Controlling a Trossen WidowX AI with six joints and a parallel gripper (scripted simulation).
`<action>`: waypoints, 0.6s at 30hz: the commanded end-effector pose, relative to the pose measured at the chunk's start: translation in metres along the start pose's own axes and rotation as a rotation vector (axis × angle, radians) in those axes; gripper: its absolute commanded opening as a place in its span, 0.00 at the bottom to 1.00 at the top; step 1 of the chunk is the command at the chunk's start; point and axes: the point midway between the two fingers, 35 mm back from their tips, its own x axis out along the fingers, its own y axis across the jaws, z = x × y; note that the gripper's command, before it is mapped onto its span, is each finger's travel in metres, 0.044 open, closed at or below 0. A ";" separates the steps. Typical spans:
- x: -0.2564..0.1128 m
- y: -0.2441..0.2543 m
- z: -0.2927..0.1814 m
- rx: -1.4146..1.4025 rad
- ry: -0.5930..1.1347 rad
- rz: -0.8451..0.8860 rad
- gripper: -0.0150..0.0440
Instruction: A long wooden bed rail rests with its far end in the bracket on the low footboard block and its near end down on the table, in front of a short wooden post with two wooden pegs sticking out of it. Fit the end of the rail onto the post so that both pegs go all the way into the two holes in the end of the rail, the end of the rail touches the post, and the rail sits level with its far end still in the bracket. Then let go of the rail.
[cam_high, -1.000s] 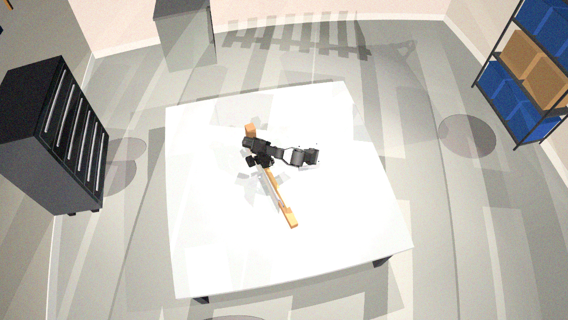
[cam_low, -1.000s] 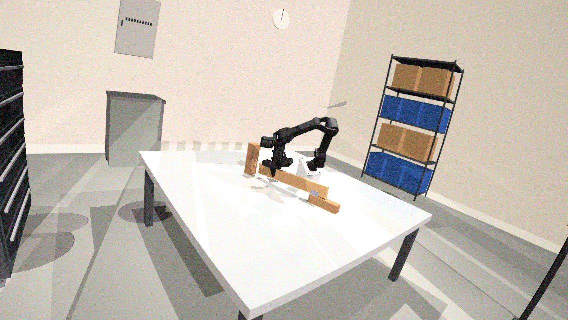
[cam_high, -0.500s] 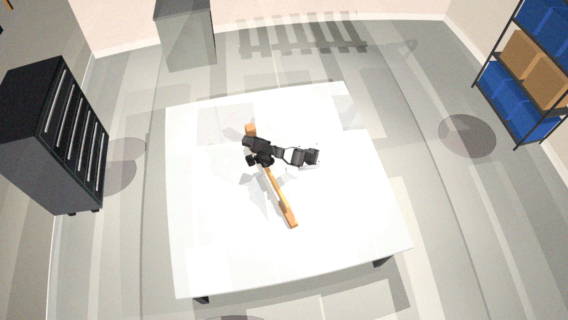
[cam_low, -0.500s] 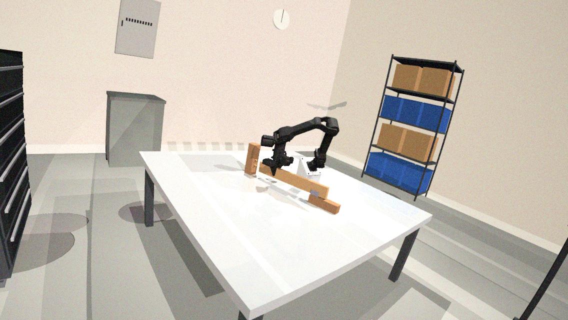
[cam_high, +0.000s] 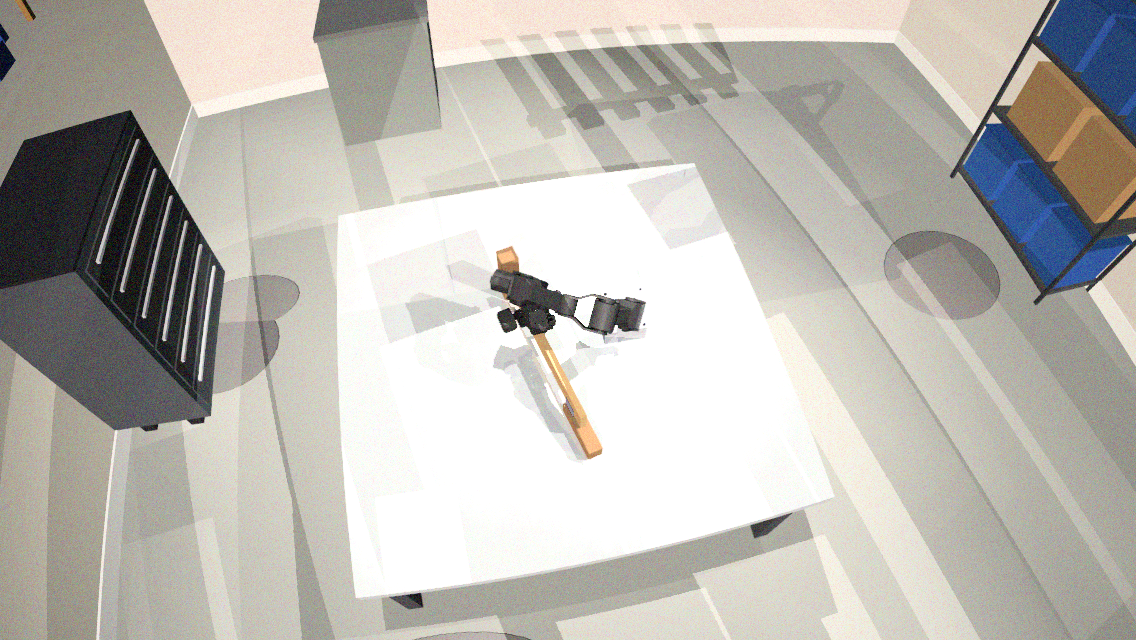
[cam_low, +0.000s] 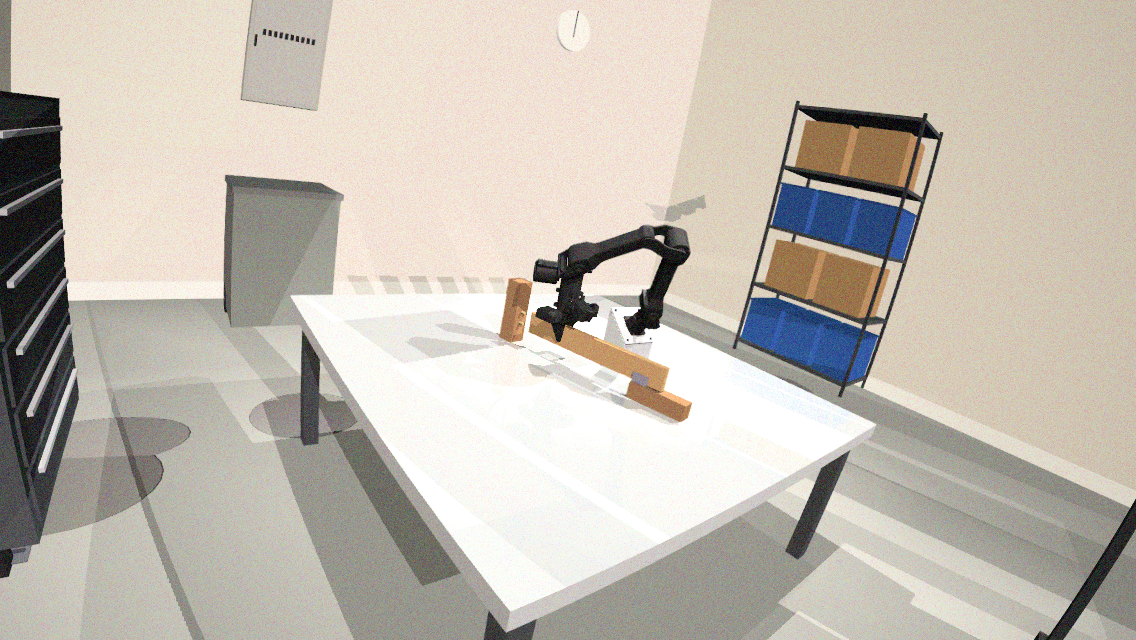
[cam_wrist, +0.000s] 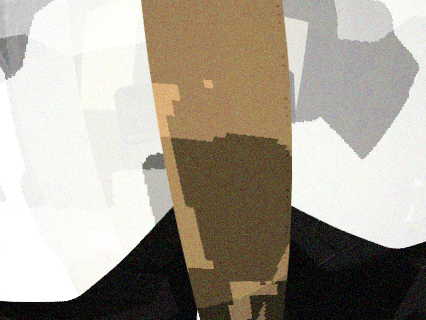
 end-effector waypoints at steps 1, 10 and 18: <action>-0.007 -0.003 0.000 -0.002 0.005 -0.020 0.25; -0.002 -0.003 0.000 -0.002 0.005 -0.020 0.25; 0.001 -0.002 0.000 -0.002 0.005 -0.020 0.25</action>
